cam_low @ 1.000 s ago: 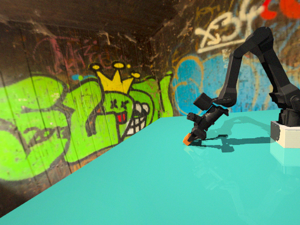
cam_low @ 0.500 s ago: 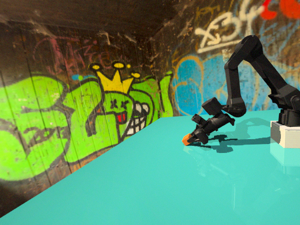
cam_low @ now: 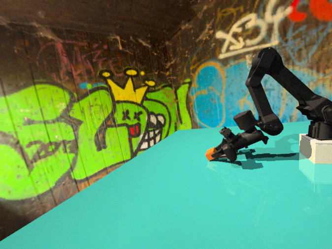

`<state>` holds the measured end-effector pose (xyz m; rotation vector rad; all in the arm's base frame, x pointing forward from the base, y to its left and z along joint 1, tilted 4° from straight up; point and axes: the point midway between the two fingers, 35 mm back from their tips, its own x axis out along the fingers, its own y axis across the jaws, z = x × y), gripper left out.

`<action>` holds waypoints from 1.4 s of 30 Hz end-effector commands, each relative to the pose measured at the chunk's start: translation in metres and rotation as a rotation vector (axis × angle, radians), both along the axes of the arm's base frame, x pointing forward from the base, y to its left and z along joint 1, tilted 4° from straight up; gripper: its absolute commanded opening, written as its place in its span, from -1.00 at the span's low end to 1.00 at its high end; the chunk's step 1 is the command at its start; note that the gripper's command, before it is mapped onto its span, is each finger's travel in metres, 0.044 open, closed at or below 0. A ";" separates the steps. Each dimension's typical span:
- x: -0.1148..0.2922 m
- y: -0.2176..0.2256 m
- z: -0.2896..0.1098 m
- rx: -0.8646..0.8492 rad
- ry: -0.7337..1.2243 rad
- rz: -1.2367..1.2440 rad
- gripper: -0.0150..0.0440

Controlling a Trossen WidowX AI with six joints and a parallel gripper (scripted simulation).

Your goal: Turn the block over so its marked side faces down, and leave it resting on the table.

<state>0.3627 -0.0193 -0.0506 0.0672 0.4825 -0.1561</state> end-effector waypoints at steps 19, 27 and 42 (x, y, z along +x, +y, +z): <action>-0.001 -0.001 0.004 -0.011 -0.021 -0.002 0.04; -0.001 -0.001 0.004 -0.011 -0.021 -0.002 0.75; -0.001 -0.001 0.004 -0.011 -0.021 -0.002 1.00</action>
